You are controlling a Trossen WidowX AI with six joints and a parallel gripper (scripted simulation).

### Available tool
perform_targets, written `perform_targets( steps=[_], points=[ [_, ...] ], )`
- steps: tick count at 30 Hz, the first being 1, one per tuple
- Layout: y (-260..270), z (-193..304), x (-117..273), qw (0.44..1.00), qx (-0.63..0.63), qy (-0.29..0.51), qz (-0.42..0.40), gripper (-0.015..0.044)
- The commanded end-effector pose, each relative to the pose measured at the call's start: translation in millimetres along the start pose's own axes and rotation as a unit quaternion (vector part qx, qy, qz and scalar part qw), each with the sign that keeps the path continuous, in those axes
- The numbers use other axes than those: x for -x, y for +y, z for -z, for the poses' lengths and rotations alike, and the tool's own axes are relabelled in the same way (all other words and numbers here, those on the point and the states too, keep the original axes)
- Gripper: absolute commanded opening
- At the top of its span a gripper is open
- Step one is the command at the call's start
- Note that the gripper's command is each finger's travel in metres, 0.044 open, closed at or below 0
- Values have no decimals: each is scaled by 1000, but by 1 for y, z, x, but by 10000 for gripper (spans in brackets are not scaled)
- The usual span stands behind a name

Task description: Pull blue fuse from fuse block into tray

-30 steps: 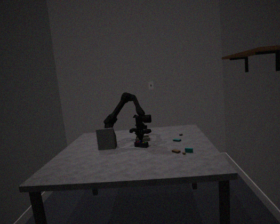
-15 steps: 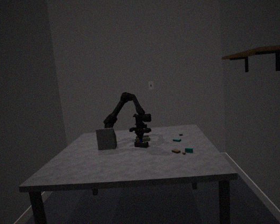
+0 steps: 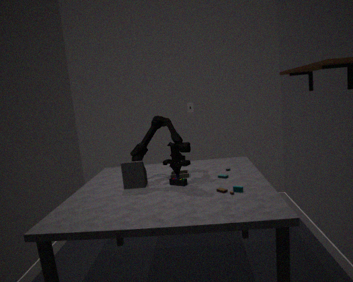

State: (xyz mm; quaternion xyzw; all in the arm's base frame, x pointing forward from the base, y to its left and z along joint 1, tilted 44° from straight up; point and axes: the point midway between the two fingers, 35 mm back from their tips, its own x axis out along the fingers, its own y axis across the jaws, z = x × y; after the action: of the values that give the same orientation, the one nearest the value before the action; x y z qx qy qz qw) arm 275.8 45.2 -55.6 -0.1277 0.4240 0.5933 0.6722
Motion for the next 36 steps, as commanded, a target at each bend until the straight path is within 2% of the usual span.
perform_targets(
  steps=[1, 26, 36],
  points=[
    [0, 0, 2, 1000, 2, 2, 0, 0],
    [0, -1, 29, 1000, 2, 2, 1, 0],
    [16, -62, 30, 1000, 1, 12, 6, 0]
  ],
)
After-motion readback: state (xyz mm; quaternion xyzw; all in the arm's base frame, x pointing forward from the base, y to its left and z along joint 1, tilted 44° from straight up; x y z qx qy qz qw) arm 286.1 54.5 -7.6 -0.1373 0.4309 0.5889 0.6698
